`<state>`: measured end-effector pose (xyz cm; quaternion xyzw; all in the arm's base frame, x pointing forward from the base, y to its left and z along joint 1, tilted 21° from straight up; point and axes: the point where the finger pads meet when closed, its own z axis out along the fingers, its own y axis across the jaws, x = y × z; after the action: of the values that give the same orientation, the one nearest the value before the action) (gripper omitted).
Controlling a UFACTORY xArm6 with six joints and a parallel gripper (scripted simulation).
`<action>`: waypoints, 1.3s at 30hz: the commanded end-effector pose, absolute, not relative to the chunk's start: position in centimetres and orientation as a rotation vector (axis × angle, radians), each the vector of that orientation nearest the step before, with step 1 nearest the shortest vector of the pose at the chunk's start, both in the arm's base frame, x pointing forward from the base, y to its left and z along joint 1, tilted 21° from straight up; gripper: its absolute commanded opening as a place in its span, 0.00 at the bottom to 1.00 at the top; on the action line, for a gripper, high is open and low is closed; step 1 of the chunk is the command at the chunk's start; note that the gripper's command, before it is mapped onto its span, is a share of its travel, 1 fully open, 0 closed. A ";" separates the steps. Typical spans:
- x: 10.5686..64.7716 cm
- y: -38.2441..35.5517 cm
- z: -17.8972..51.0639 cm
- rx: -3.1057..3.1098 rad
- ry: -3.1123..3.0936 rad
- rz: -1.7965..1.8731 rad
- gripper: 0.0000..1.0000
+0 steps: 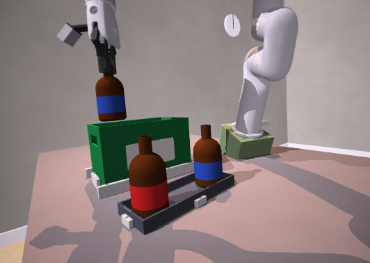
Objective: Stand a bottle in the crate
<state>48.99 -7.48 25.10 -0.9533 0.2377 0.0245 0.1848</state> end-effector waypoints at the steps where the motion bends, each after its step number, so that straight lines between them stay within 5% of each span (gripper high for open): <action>1: 49.1 -7.6 25.3 -2.687 0.670 0.062 0.00; 39: 49.1 -7.2 24.4 -2.687 0.670 0.062 0.00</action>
<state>49.04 -7.29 24.51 -0.9533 0.2377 0.0245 0.1848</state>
